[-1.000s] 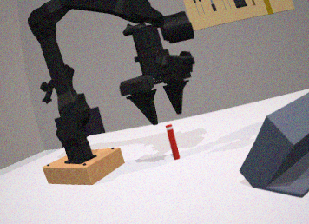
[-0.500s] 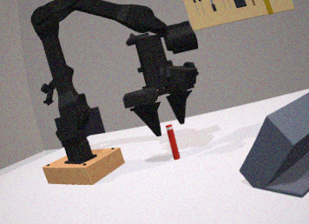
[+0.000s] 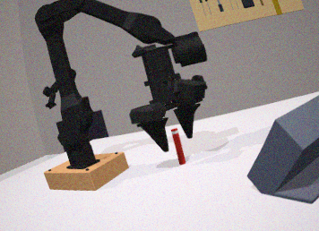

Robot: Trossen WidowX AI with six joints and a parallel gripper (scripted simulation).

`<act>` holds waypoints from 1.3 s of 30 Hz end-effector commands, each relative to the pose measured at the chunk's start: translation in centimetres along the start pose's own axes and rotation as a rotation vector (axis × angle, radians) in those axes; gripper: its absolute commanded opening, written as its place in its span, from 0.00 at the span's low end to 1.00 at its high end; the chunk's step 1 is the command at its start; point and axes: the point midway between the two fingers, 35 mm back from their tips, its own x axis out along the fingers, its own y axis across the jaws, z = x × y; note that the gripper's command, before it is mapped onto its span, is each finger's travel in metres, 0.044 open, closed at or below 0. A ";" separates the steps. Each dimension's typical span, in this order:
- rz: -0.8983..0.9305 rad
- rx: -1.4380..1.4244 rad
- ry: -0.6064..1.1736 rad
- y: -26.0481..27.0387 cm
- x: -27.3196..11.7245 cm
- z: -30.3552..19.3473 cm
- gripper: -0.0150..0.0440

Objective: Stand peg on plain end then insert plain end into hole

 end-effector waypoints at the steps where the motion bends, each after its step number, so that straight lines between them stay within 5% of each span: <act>1: 0.000 -0.004 0.005 -0.1 0.7 -0.2 1.00; 3: 0.000 -0.004 0.005 -0.1 0.7 -0.2 1.00; 19: -0.001 0.000 0.002 -0.1 0.4 -0.1 0.29; 39: 0.000 -0.002 0.003 0.1 -3.7 0.2 0.25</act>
